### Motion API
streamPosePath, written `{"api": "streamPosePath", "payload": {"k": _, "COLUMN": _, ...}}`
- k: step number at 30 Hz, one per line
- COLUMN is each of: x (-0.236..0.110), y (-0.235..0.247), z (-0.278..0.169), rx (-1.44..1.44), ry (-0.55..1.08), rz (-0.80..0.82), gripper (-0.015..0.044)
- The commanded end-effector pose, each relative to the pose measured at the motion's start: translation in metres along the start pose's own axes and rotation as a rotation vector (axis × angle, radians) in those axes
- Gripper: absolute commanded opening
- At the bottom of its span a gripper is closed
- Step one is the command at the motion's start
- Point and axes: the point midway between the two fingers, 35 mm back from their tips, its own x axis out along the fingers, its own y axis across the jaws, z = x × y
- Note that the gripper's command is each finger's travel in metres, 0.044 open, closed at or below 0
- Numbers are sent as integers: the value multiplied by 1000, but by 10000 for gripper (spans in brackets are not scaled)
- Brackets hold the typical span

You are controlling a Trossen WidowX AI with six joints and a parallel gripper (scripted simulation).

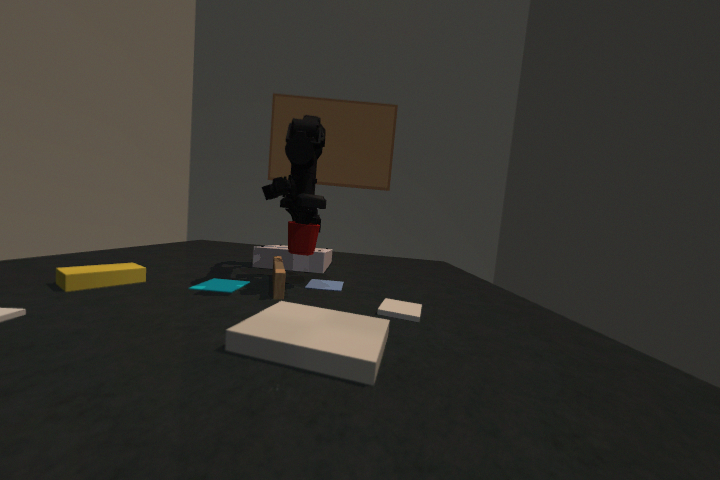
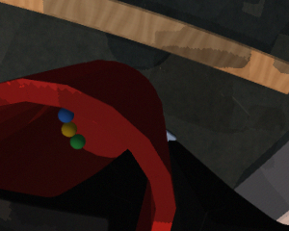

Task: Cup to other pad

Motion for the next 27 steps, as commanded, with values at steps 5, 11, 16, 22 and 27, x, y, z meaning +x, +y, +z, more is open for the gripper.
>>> {"api": "streamPosePath", "payload": {"k": 5, "x": 0, "y": -3, "z": 15, "rx": -2, "ry": -4, "rz": -5, "gripper": 0}}
{"api": "streamPosePath", "payload": {"k": 11, "x": -1, "y": -6, "z": 27, "rx": -2, "ry": -5, "rz": -6, "gripper": 0}}
{"api": "streamPosePath", "payload": {"k": 16, "x": -1, "y": -8, "z": 37, "rx": -2, "ry": -7, "rz": -6, "gripper": 0}}
{"api": "streamPosePath", "payload": {"k": 22, "x": -2, "y": -10, "z": 50, "rx": -2, "ry": -8, "rz": -6, "gripper": 0}}
{"api": "streamPosePath", "payload": {"k": 27, "x": -3, "y": -13, "z": 61, "rx": -2, "ry": -9, "rz": -7, "gripper": 0}}
